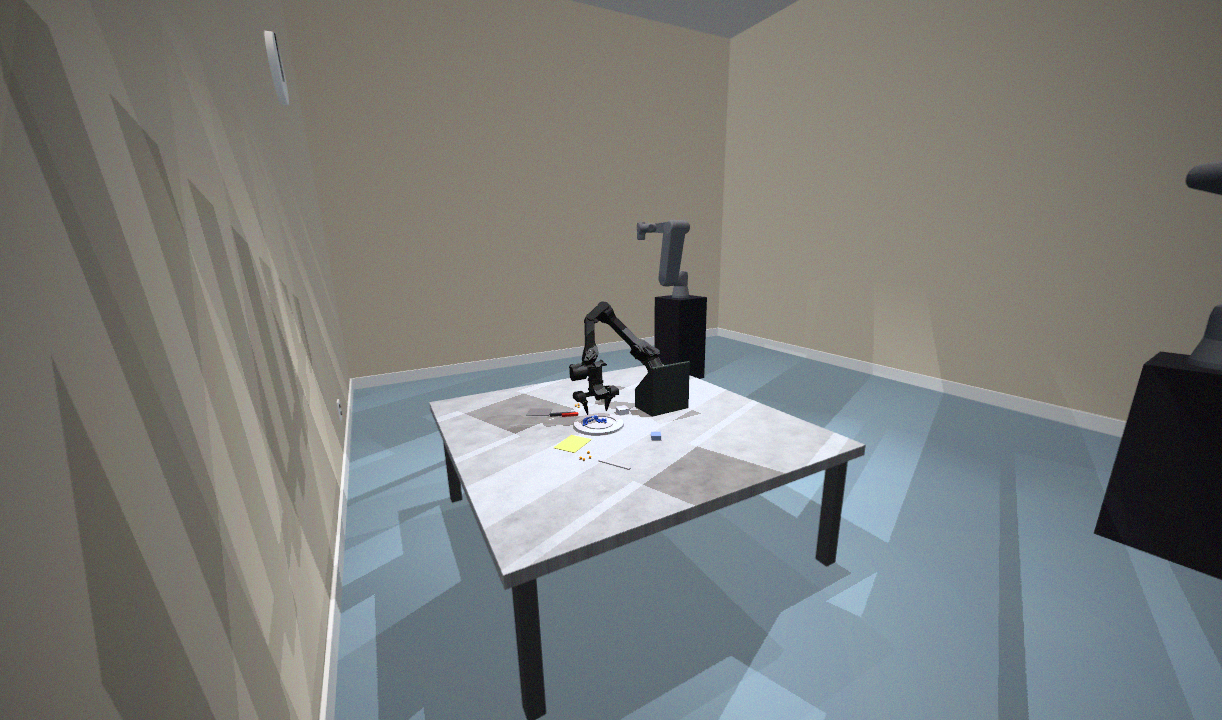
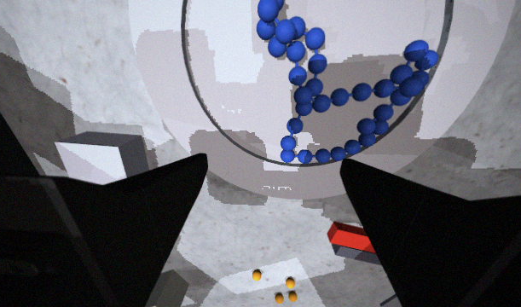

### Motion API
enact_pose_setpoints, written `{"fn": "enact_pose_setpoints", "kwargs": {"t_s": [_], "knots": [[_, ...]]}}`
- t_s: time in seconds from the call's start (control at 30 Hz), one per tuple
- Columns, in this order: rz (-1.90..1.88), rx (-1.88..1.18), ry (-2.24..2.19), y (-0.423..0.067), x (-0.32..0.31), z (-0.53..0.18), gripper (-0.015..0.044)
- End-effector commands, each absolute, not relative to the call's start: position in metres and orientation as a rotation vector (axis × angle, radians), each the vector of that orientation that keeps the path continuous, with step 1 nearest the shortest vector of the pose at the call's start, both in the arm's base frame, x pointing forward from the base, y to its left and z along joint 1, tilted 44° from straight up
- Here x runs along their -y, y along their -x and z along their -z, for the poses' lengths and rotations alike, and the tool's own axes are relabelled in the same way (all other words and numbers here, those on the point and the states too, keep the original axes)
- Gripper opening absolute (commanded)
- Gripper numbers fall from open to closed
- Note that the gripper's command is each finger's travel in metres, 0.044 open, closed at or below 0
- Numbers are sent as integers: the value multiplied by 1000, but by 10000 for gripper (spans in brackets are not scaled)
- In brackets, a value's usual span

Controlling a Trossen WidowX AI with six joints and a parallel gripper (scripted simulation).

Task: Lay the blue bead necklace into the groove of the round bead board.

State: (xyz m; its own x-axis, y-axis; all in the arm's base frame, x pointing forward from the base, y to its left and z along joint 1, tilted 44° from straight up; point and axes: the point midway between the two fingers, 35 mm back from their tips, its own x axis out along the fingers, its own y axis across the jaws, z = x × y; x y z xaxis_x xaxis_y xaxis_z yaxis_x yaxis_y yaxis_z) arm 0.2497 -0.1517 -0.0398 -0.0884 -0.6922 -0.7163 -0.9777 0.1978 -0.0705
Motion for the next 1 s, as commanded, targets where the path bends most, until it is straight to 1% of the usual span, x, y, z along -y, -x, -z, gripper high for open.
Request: {"fn": "enact_pose_setpoints", "kwargs": {"t_s": [0.0,0.2,0.97], "knots": [[-502,-1830,1518,-260,134,30,282],[-484,-1830,1507,-261,131,28,125],[-481,-1828,1508,-260,152,50,120]]}}
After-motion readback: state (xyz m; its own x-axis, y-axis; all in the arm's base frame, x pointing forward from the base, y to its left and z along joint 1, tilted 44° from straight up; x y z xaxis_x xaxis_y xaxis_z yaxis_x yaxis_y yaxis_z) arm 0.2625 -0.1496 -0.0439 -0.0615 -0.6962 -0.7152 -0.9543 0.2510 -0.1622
